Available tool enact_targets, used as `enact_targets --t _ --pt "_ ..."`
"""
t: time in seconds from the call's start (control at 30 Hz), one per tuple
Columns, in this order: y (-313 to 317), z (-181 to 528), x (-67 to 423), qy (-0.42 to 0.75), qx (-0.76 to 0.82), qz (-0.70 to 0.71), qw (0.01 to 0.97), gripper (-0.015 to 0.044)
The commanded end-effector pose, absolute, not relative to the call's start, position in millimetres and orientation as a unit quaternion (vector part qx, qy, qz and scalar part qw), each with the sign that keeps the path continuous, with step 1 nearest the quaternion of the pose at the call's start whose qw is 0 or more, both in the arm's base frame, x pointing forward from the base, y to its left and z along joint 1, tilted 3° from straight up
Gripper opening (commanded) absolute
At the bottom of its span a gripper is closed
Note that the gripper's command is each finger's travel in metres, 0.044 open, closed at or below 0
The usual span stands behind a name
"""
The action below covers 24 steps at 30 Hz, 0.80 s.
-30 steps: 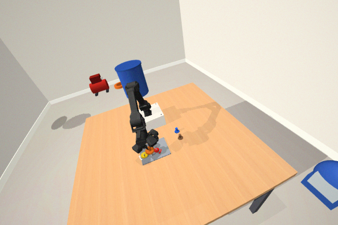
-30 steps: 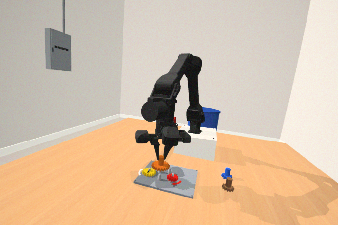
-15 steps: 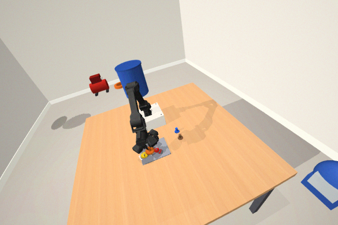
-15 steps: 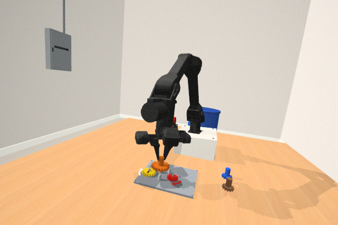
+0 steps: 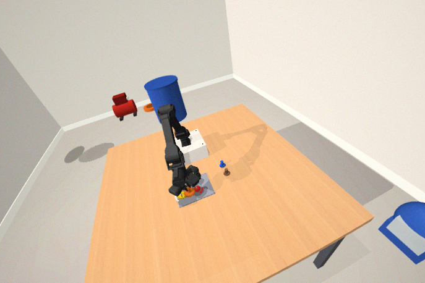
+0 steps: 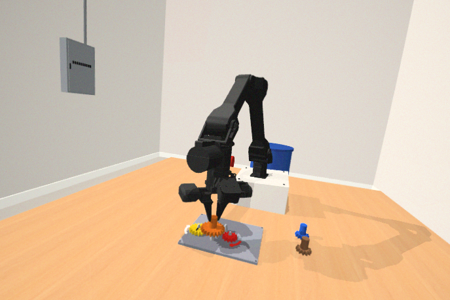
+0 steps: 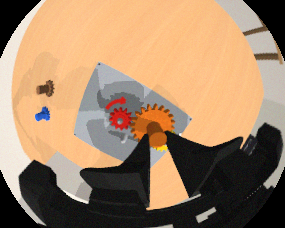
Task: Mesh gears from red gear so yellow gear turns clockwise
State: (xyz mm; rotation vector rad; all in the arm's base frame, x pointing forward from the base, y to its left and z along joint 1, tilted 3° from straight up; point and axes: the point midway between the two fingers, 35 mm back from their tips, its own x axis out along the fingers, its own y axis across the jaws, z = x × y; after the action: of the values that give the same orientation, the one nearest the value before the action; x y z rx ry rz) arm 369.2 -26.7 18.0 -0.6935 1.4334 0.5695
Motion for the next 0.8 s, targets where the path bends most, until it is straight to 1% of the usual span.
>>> enact_targets --t 0.0,0.5,0.77 --pt "-26.1 12.5 368.6 0.638 -0.296 0.245 0.668 0.0" --pt "-27.1 -2.0 368.7 0.663 -0.212 0.165 0.699 0.0" --pt "-26.8 -4.2 369.8 0.658 -0.232 0.185 0.692 0.0"
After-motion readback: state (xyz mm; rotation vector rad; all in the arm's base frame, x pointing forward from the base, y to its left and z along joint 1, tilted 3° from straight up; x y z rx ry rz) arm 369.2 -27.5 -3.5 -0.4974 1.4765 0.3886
